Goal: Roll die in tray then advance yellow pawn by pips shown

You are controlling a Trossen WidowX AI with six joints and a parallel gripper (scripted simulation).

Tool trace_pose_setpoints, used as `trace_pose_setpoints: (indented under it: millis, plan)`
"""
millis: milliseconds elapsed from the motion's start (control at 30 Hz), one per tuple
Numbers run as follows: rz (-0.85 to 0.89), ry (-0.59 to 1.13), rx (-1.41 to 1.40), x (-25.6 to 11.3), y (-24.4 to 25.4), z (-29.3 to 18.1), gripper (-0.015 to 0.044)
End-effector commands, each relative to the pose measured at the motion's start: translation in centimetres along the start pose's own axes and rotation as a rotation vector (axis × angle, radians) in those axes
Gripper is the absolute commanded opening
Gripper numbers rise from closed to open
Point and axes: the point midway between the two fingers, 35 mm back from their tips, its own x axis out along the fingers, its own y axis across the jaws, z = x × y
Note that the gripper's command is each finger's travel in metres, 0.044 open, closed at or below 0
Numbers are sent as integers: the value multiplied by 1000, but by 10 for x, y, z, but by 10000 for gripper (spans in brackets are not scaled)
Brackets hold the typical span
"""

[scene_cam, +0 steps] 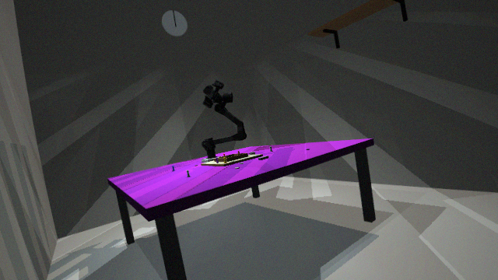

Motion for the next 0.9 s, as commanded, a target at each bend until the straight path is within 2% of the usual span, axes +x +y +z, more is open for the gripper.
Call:
trace_pose_setpoints:
  millis: [0, 133, 533, 700, 867]
  plan:
    - [4, 0, 3, 0, 0, 1, 374]
    - [89, 7, 67, -7, 6, 24, 275]
    - [264, 96, 273, -9, 6, 83, 275]
    - [297, 152, 409, 13, -10, 107, 275]
    - [266, 216, 508, 48, -32, 111, 275]
